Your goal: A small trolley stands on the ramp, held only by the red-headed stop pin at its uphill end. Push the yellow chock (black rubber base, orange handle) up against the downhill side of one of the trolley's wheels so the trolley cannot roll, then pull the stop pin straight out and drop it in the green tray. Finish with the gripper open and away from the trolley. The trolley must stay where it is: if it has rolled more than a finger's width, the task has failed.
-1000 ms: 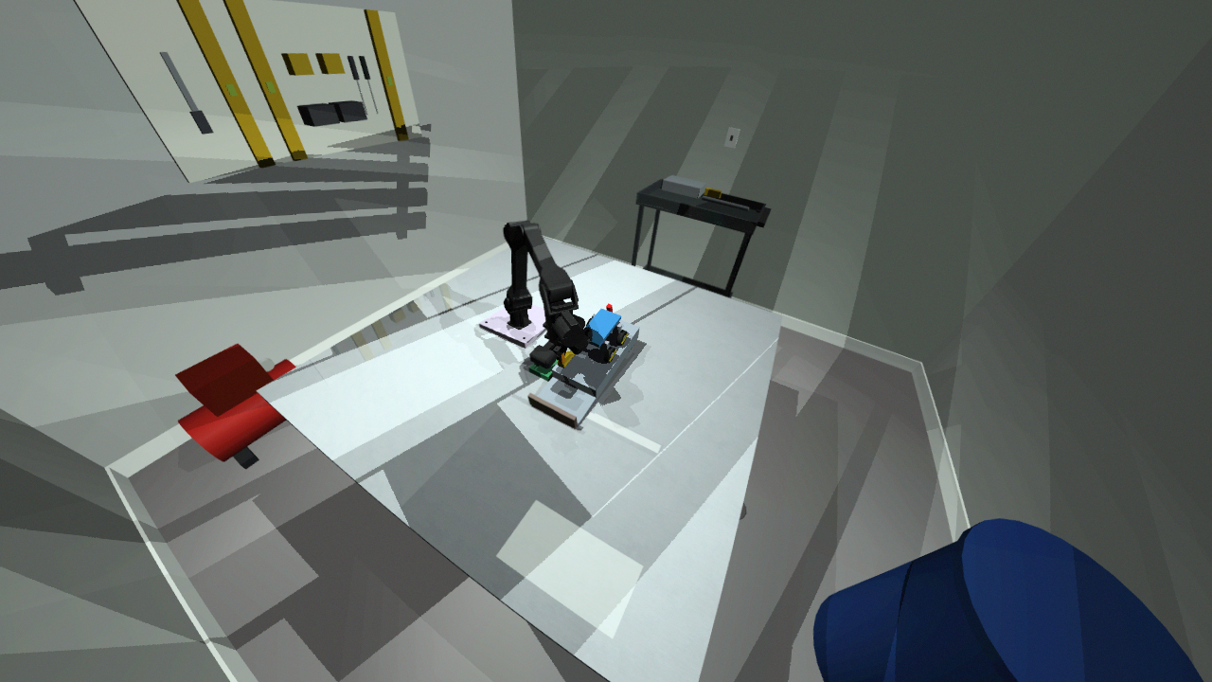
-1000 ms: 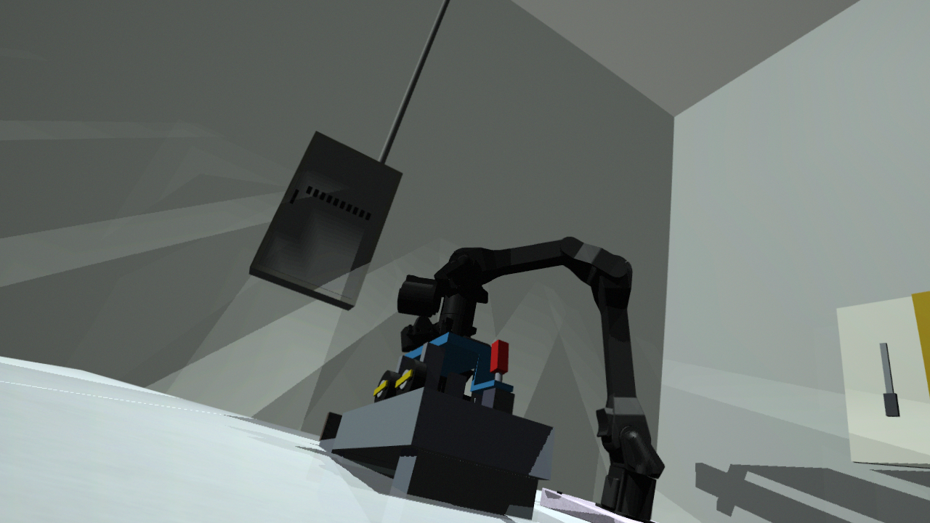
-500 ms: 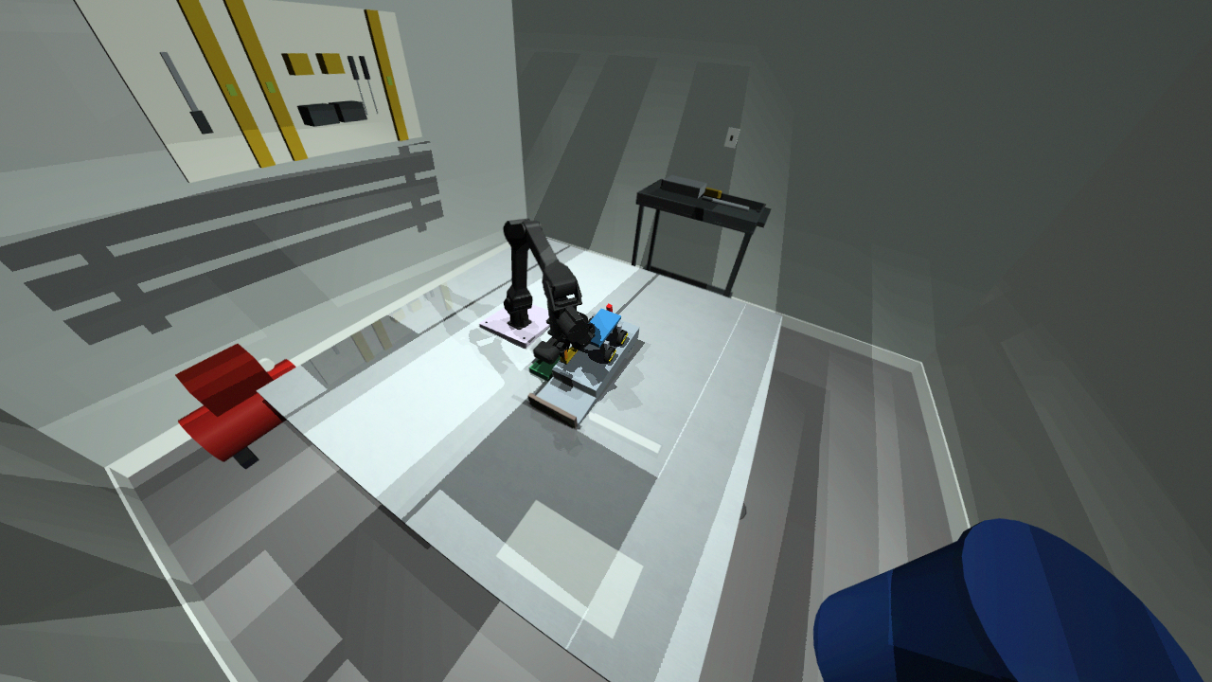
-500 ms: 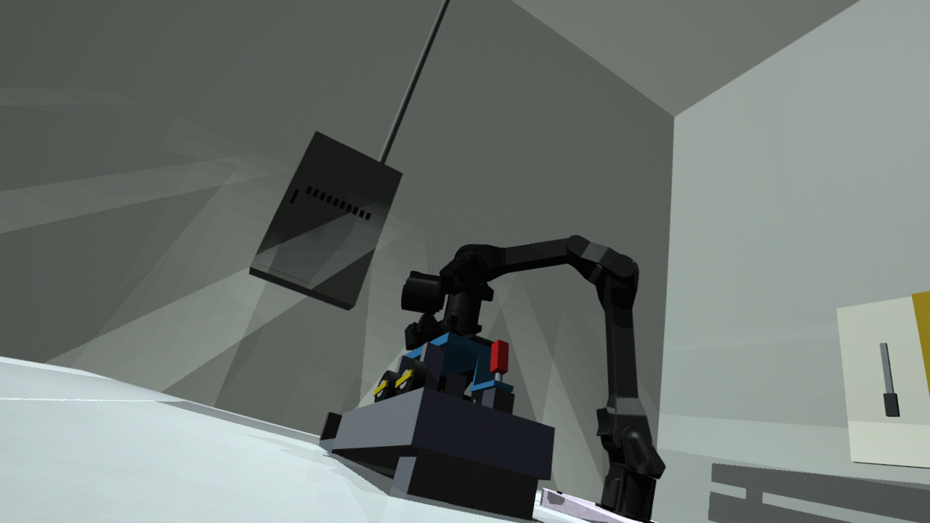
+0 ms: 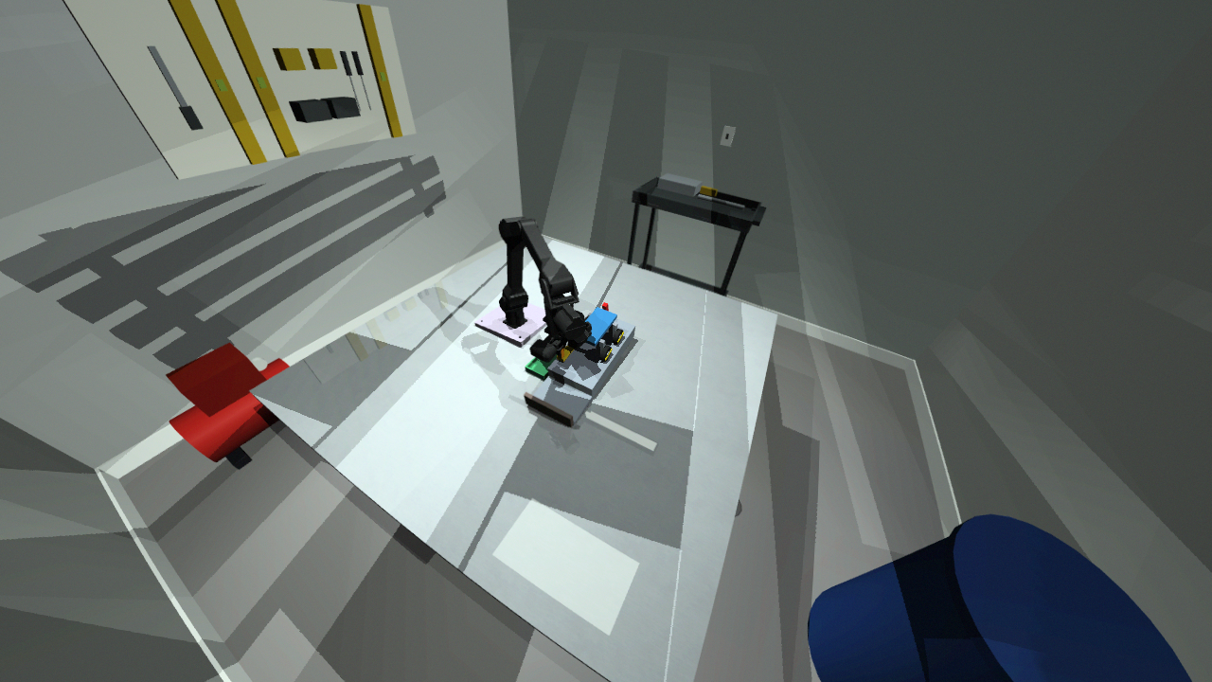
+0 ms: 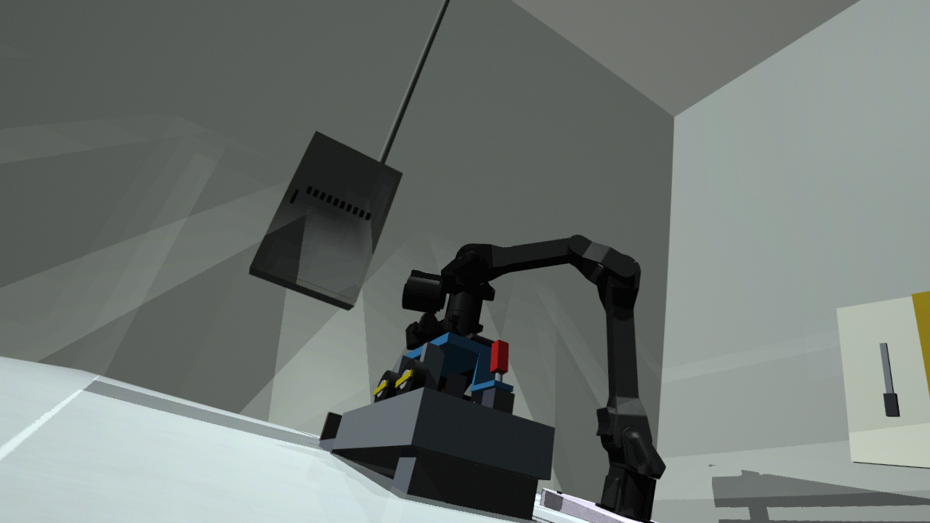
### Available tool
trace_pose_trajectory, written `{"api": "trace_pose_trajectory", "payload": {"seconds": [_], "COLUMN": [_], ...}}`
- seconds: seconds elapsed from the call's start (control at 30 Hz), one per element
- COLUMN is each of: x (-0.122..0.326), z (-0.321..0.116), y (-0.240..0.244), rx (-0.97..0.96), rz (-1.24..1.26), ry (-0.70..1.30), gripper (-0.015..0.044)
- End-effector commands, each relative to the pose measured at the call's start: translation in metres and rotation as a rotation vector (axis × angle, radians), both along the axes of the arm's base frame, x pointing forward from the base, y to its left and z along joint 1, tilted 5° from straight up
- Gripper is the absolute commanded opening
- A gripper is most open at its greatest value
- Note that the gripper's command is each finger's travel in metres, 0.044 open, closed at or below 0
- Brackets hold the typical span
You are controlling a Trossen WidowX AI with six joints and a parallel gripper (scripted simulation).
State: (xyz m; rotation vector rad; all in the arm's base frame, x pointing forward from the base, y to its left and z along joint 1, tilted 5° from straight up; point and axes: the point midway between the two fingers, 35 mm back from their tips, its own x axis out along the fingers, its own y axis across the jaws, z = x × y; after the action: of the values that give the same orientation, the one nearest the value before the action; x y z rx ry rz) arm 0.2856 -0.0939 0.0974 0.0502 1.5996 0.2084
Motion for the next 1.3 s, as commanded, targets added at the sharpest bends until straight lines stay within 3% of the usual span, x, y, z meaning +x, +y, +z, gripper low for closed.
{"api": "trace_pose_trajectory", "payload": {"seconds": [0.0, 0.13, 0.83, 0.97, 1.1, 1.27], "x": [0.000, 0.000, 0.002, 0.002, 0.007, 0.014], "z": [0.000, 0.000, 0.059, 0.051, 0.072, 0.076], "y": [0.000, 0.000, -0.010, -0.010, -0.003, 0.014], "rx": [0.001, 0.001, 0.006, 0.002, -0.070, -0.045], "rz": [0.002, 0.002, -0.002, -0.006, 0.072, -0.094], "ry": [0.000, 0.000, -0.002, -0.002, -0.065, -0.049], "gripper": [0.0079, 0.0184, 0.0190, 0.0295, 0.0190, 0.0190]}}
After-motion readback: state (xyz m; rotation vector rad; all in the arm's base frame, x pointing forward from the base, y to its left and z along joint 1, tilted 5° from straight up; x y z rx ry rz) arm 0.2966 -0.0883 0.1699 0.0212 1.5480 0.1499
